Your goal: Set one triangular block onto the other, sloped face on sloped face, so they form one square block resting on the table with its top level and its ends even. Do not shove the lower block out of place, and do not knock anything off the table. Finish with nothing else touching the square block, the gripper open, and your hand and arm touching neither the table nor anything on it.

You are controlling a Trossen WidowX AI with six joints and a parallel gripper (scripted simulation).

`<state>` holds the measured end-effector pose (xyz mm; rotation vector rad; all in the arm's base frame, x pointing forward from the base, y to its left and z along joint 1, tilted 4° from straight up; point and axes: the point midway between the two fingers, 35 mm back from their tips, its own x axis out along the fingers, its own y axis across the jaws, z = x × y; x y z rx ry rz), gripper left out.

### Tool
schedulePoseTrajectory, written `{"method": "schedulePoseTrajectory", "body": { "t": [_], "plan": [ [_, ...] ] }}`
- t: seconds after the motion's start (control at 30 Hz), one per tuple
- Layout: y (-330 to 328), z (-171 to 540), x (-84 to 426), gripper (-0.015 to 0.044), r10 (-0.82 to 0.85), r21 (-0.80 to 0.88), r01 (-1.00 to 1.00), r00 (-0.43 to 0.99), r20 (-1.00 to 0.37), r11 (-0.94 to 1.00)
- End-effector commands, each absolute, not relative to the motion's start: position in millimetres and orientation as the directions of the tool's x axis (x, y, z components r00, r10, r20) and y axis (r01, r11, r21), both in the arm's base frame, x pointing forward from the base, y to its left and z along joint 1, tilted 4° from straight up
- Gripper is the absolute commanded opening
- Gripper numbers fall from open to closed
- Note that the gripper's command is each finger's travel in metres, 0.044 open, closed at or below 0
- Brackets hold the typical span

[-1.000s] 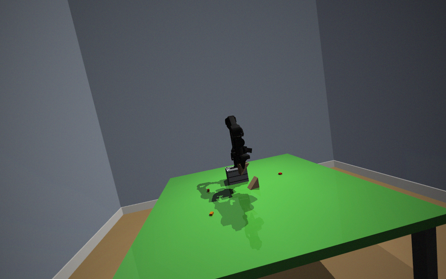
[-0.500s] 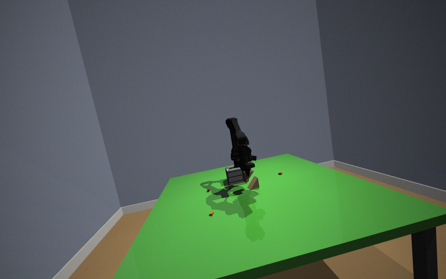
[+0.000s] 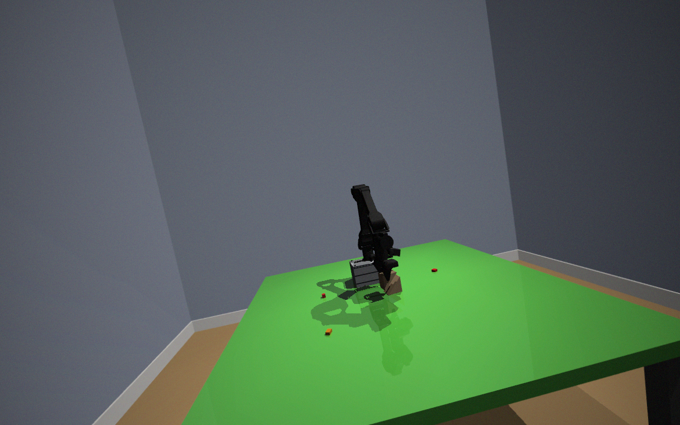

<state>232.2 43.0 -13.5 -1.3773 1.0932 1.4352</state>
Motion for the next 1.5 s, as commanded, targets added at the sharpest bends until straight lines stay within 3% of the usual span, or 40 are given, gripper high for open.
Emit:
{"method": "schedulePoseTrajectory", "body": {
  "t": [0.0, 1.47],
  "plan": [
    [43, -14, 233, 0.0, 0.007, 0.03, -0.966, -0.033, -0.999, -0.258],
    [49, -27, 231, 0.0, 0.012, 0.025, -0.967, -0.029, -1.0, -0.254]
  ]
}}
